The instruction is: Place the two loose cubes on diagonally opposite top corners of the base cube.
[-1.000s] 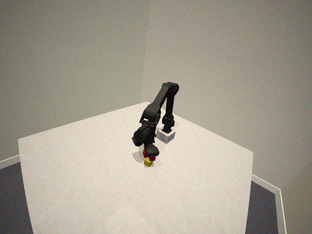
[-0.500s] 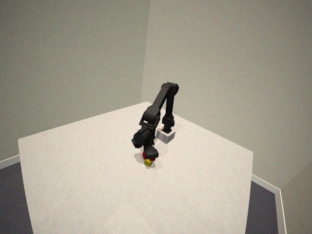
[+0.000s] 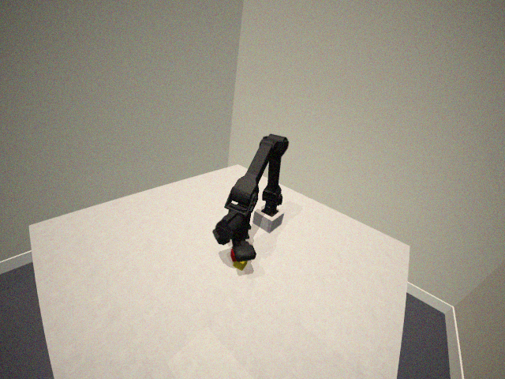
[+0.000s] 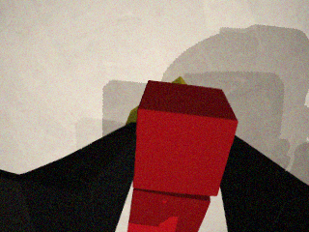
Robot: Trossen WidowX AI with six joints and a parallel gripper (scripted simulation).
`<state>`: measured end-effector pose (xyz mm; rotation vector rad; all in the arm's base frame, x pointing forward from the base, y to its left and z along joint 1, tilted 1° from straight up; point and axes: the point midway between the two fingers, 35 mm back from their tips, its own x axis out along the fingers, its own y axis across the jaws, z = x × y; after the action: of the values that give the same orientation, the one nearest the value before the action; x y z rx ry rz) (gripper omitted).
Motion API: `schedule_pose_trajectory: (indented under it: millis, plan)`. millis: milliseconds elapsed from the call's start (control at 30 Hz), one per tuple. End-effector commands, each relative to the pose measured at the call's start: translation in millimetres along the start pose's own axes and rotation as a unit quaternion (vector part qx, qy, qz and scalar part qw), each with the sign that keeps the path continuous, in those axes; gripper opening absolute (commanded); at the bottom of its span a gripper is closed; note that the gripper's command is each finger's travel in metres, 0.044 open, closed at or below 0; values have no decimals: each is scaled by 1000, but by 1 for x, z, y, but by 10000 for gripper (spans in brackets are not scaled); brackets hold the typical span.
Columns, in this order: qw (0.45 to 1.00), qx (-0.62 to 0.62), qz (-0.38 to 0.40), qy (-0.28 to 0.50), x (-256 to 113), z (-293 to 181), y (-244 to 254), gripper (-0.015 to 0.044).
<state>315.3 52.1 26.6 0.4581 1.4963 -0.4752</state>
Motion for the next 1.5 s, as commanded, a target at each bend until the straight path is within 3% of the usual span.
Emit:
schedule_pose_trajectory:
  millis: [0, 500, 633, 1467]
  plan:
    - [1000, -2, 1, 1, 2, 0, 0, 105]
    - [1000, -2, 1, 1, 3, 0, 1, 105]
    - [1000, -2, 1, 1, 3, 0, 1, 205]
    - [1000, -1, 0, 0, -23, 0, 0, 205]
